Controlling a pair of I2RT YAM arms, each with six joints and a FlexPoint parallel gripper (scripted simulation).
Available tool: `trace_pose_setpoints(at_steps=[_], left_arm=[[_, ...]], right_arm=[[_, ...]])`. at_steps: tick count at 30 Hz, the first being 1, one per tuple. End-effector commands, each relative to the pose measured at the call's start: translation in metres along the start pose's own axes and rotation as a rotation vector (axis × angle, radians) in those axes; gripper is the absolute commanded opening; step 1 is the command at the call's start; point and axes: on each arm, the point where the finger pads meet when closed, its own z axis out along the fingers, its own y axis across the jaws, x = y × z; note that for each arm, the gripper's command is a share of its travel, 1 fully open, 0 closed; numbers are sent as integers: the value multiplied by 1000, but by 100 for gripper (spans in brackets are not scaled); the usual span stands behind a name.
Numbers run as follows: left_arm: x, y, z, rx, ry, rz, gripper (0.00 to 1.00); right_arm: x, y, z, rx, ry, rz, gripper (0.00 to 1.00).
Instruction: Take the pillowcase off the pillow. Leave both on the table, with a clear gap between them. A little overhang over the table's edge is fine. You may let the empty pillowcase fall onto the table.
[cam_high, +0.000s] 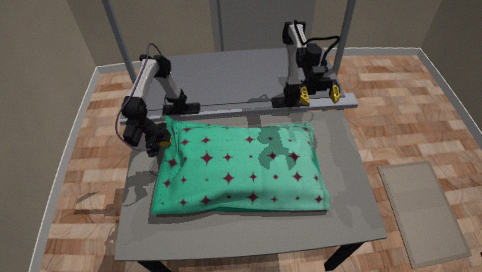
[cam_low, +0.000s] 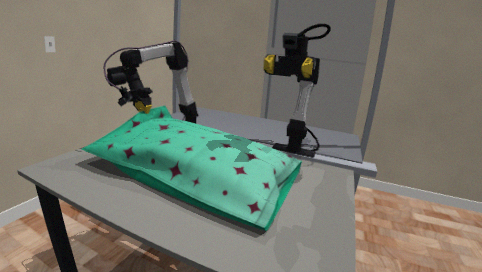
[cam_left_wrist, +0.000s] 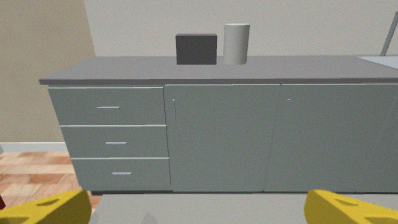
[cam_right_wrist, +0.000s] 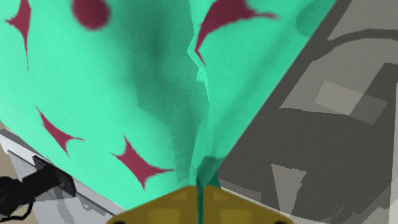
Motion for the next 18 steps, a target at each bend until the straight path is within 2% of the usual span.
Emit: trace_pose_setpoints(at_steps=[1, 7, 9, 18], left_arm=[[-18, -4, -2, 18, -36, -7, 100], [-18, -4, -2, 18, -36, -7, 100], [-18, -4, -2, 18, -36, -7, 100], [-18, -4, -2, 18, -36, -7, 100]], right_arm=[[-1, -1, -4, -11, -10, 17, 0], [-7, -13, -12, 18, -31, -15, 0], [-6, -3, -22, 4, -69, -34, 0], [-7, 0, -22, 3, -70, -40, 0]])
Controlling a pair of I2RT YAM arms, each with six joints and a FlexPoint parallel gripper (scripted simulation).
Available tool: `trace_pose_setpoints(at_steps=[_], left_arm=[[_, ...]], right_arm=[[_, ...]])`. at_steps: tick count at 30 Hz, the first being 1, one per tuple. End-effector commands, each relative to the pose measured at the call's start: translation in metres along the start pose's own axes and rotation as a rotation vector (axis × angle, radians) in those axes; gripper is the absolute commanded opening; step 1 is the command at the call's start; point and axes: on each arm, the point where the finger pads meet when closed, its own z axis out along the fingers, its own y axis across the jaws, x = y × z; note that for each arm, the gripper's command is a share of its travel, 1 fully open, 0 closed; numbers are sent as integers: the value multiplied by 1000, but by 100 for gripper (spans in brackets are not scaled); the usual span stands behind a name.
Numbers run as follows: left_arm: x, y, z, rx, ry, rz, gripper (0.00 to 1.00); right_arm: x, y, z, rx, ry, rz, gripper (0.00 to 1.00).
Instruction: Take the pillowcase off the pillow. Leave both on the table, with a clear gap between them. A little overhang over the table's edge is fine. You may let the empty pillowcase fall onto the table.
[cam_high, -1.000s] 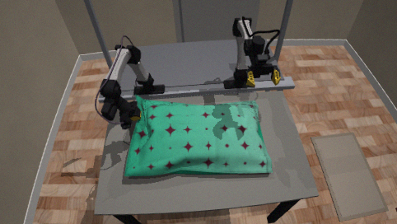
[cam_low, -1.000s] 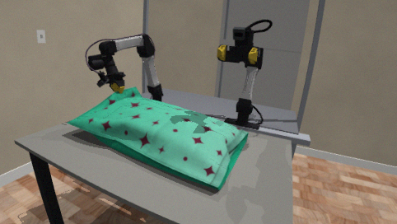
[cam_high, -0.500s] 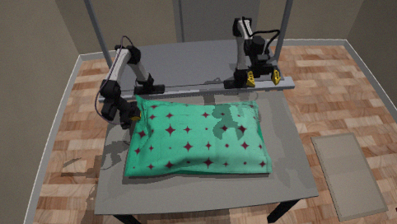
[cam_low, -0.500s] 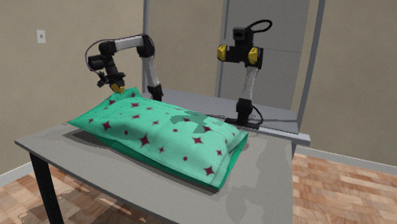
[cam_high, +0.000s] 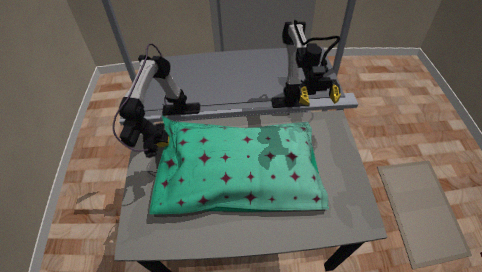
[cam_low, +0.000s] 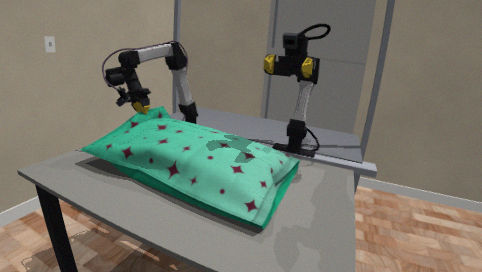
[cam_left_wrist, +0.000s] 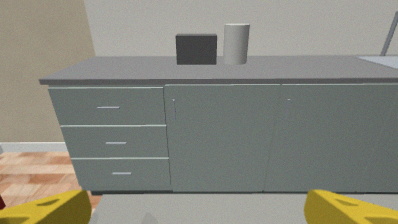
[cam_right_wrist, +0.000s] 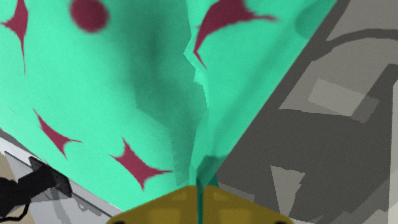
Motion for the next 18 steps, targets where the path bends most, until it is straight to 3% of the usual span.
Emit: trace_pose_setpoints(at_steps=[1, 9, 11, 18], left_arm=[[-18, -4, -2, 18, -36, -7, 100], [-18, -4, -2, 18, -36, -7, 100], [-18, -4, -2, 18, -36, -7, 100], [-18, -4, -2, 18, -36, -7, 100]], right_arm=[[-7, 11, -20, 0, -67, -45, 0], [-17, 13, -21, 82, -107, -72, 0], [-11, 11, -9, 110, -86, -69, 0], [-23, 27, -15, 207, -176, -142, 0]])
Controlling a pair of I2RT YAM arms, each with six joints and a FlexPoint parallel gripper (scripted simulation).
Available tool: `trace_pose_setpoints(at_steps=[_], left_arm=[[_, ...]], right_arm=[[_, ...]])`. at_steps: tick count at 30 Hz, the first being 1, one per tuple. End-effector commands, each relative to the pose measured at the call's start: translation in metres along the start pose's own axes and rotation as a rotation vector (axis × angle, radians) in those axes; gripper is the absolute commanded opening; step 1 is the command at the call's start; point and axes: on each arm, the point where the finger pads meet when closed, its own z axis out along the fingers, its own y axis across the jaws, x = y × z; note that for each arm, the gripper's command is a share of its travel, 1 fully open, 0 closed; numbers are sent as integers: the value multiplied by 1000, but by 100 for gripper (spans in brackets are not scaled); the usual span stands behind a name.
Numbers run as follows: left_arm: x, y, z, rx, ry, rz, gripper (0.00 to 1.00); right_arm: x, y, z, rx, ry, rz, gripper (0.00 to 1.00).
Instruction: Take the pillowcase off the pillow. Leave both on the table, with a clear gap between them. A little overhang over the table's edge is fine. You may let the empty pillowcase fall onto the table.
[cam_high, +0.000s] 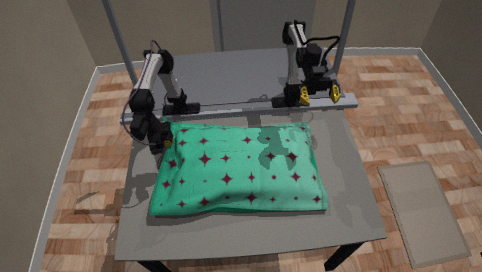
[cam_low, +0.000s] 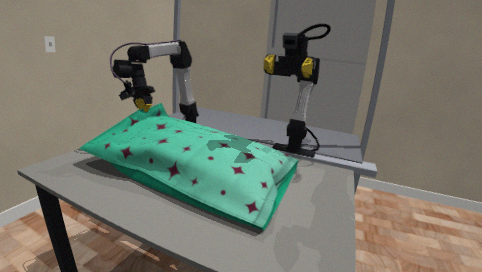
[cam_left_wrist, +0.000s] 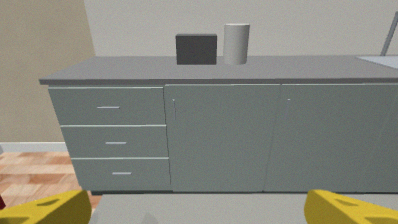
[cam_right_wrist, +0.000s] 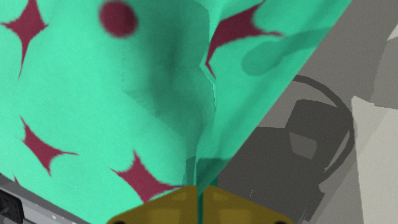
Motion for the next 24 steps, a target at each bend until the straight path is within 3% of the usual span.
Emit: trace_pose_setpoints(at_steps=[1, 24], left_arm=[[-18, -4, -2, 18, -36, -7, 100], [-18, -4, -2, 18, -36, -7, 100]], right_arm=[[-13, 4, -12, 78, -102, -32, 0], [-42, 49, -41, 212, -336, -166, 0]])
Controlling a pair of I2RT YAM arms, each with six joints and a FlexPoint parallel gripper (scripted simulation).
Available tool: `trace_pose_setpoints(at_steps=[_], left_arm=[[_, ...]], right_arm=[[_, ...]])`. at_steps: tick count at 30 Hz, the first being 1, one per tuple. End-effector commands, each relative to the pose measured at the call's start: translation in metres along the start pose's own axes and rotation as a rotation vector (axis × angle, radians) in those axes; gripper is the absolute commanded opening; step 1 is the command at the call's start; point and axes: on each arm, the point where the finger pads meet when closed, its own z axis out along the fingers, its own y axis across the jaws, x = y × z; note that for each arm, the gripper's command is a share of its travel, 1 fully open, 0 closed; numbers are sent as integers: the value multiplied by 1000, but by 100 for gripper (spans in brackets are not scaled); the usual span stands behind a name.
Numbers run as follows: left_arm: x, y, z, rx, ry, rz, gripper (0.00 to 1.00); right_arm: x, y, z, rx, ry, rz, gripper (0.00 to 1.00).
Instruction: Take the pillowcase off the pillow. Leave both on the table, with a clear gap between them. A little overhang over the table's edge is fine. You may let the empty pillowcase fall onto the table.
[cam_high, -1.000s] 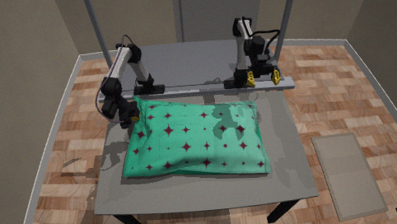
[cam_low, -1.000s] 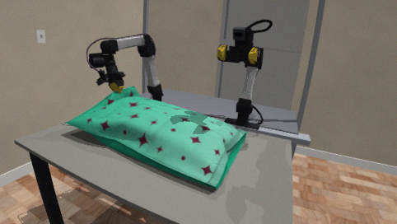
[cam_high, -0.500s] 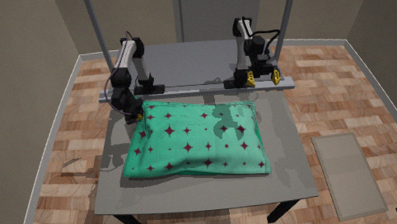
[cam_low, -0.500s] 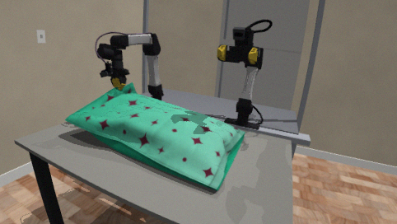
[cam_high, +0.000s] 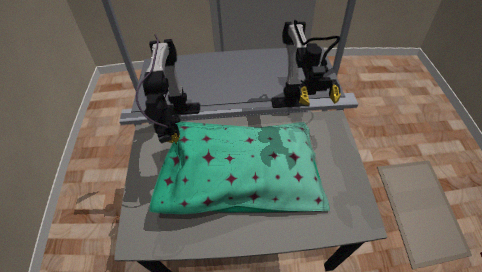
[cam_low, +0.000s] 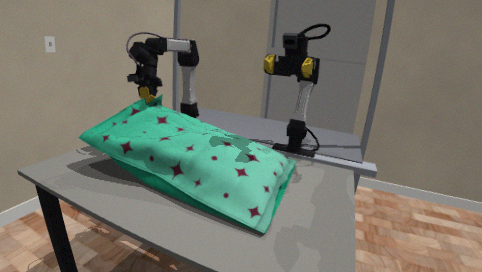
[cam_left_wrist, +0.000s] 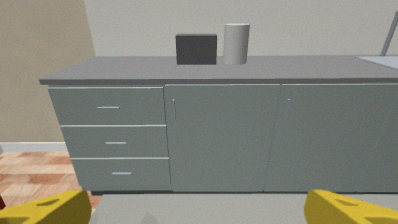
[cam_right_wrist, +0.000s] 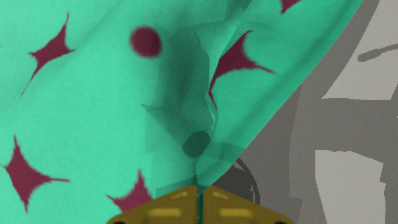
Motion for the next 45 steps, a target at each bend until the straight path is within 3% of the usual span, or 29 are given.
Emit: trace_pose_setpoints(at_steps=[1, 8, 20, 25, 32, 35, 45], left_arm=[[-18, -4, -2, 18, -36, -7, 100], [-18, -4, -2, 18, -36, -7, 100], [-18, -4, -2, 18, -36, -7, 100], [-18, -4, -2, 18, -36, -7, 100], [-18, -4, -2, 18, -36, -7, 100], [-18, -4, -2, 18, -36, -7, 100], [-18, -4, -2, 18, -36, -7, 100]], right_arm=[[-18, 3, -11, 39, -108, -16, 0], [-36, 17, -30, 71, -214, -46, 0], [-45, 33, -43, 102, -305, -67, 0], [-57, 44, -63, 113, -387, -77, 0], [-57, 51, -64, 124, -414, -78, 0], [-68, 56, -84, 121, -473, -85, 0], [-72, 56, -89, 109, -492, -102, 0]])
